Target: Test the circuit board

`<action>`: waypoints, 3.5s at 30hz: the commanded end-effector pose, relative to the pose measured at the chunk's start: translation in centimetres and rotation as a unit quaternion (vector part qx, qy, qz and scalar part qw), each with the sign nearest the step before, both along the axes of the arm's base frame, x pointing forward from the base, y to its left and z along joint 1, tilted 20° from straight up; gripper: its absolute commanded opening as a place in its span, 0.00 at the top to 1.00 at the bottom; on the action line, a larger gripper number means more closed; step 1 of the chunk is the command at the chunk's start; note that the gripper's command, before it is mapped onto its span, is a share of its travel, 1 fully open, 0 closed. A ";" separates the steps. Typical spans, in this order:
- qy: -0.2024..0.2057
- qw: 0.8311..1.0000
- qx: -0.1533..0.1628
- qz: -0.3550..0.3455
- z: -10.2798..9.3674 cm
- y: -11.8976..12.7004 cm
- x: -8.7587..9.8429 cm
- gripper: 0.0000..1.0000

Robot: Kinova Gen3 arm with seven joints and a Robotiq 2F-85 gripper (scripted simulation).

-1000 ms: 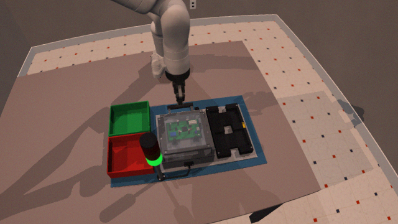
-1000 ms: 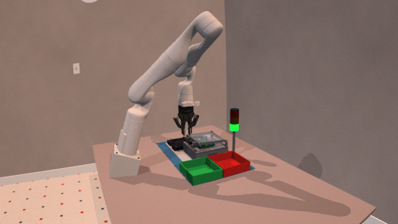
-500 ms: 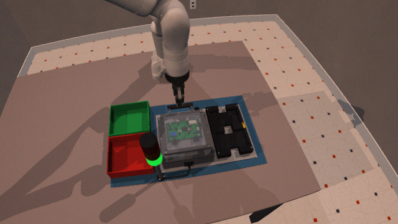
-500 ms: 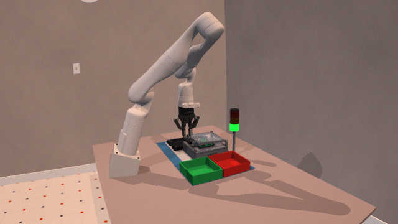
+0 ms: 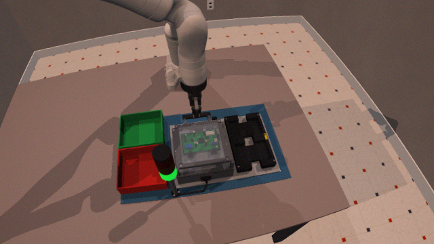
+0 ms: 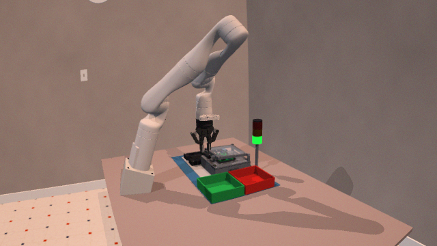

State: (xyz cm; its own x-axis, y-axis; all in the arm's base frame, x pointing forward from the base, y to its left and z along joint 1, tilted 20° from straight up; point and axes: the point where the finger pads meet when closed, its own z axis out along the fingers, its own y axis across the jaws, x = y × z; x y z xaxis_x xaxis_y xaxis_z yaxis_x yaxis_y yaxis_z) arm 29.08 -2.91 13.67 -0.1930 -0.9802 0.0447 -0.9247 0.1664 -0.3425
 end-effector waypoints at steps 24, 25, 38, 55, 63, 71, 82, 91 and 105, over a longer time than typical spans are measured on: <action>0.000 1.000 0.000 0.002 0.0 0.1 0.0 0.74; 0.000 1.000 0.000 0.002 0.0 0.1 0.0 0.74; 0.000 1.000 0.000 0.002 -0.7 0.1 0.3 0.74; 0.000 1.000 0.000 0.002 -2.2 -0.1 0.8 0.74; 0.000 1.000 0.000 0.002 -2.5 -0.1 0.9 0.74; 0.000 1.000 0.000 0.002 -2.5 -0.1 0.9 0.74; 0.000 1.000 0.000 0.002 -2.5 -0.1 0.9 0.74; 0.000 1.000 0.000 0.002 -2.5 -0.1 0.9 1.00; 0.000 1.000 0.000 0.002 -2.5 -0.1 0.9 1.00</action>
State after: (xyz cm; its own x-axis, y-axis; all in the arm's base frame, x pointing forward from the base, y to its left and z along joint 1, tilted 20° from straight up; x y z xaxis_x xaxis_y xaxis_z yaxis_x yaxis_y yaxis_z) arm 29.95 -3.05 11.15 -0.1881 -0.9811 0.0447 -0.9257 0.1619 -0.3420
